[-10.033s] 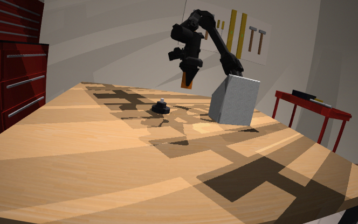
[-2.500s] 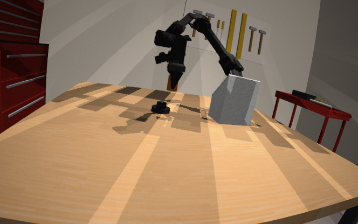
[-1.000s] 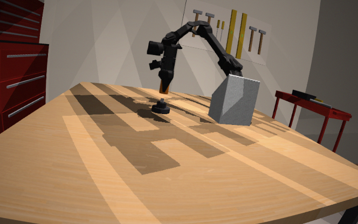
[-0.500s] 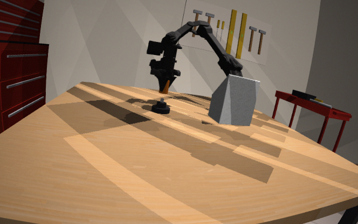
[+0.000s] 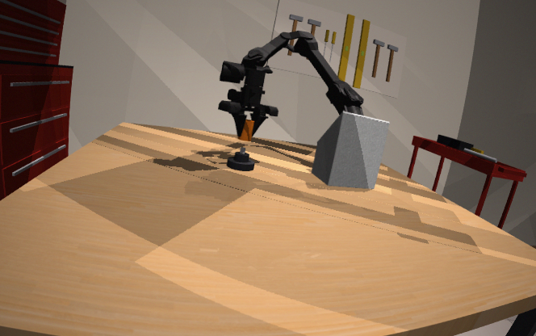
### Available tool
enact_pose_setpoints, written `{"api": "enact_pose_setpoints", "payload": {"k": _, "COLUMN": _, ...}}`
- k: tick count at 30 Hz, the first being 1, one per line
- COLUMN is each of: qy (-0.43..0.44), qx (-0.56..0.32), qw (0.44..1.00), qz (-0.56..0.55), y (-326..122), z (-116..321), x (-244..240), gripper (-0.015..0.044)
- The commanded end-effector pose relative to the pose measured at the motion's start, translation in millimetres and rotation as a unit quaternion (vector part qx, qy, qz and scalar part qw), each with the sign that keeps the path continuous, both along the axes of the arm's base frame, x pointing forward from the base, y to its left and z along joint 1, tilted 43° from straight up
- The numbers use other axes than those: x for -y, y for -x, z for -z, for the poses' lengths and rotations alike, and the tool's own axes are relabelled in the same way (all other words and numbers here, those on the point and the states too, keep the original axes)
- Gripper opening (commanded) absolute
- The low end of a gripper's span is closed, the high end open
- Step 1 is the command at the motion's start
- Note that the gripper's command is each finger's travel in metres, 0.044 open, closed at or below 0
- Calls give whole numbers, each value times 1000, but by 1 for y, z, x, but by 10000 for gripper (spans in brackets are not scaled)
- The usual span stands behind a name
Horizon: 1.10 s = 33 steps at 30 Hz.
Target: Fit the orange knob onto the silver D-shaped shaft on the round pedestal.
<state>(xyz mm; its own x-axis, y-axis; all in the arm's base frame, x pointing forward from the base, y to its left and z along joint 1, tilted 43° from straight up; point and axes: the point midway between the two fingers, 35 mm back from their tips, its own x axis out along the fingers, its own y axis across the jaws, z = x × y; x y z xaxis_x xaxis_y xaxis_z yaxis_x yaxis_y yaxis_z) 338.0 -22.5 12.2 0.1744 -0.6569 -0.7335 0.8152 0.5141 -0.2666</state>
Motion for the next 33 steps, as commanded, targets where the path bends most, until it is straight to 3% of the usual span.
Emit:
{"api": "enact_pose_setpoints", "payload": {"k": 1, "qy": -8, "qx": 33, "qw": 999, "qz": 36, "y": -1, "z": 0, "x": 0, "gripper": 0}}
{"api": "enact_pose_setpoints", "payload": {"k": 16, "qy": -47, "qx": 180, "qw": 962, "qz": 201, "y": 0, "z": 0, "x": 0, "gripper": 0}}
{"api": "enact_pose_setpoints", "payload": {"k": 33, "qy": -88, "qx": 332, "qw": 863, "qz": 370, "y": 1, "z": 0, "x": 0, "gripper": 0}}
